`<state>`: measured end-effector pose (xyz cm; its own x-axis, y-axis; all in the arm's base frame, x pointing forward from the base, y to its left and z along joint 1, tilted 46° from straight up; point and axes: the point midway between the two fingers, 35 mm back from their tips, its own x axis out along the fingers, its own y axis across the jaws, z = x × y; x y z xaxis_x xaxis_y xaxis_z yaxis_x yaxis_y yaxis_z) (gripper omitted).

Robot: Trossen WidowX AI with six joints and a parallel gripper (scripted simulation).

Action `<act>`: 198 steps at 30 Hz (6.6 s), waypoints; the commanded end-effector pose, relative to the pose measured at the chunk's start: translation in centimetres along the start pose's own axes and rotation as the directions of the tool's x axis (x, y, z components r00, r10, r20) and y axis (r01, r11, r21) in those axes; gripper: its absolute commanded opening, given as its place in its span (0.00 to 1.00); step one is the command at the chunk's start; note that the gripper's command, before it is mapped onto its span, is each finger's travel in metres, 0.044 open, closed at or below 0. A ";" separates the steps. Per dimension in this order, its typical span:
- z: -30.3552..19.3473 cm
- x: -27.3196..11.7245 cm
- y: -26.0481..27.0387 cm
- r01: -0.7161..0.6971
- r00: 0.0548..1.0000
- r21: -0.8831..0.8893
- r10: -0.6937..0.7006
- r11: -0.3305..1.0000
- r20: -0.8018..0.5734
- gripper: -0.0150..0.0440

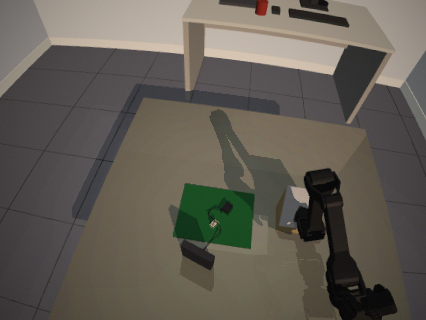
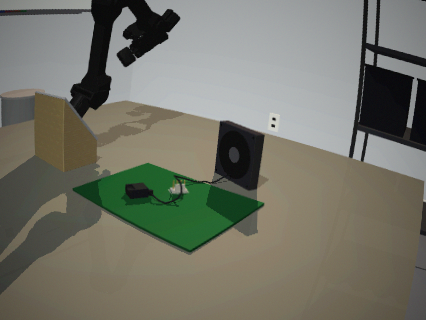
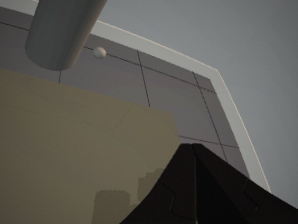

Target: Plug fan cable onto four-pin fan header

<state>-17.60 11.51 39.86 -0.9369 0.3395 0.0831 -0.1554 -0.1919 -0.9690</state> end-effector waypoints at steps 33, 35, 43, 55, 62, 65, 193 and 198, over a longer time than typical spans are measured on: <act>-25.6 -17.1 -0.6 0.348 0.424 0.308 0.144 0.885 -0.894 0.61; -26.5 -19.8 -0.3 0.404 0.351 0.306 0.163 0.862 -0.922 0.61; -27.8 -30.5 1.4 0.614 0.081 0.245 0.249 0.750 -0.965 0.61; -22.3 -45.0 8.5 0.828 -0.267 0.030 0.440 0.560 -0.857 0.61; -20.5 -49.0 15.9 0.926 -0.170 0.100 0.639 0.364 -0.750 0.61; -19.7 -50.2 19.2 0.953 -0.098 0.137 0.701 0.271 -0.707 0.61; -17.6 -47.4 26.4 0.594 0.288 -0.387 0.635 -0.706 -0.717 0.25; -17.9 -46.6 25.5 0.450 0.290 -0.462 0.614 -0.764 -0.734 0.25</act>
<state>28.19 6.81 6.71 -0.1350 0.6414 -0.7552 -0.2560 0.7137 0.6520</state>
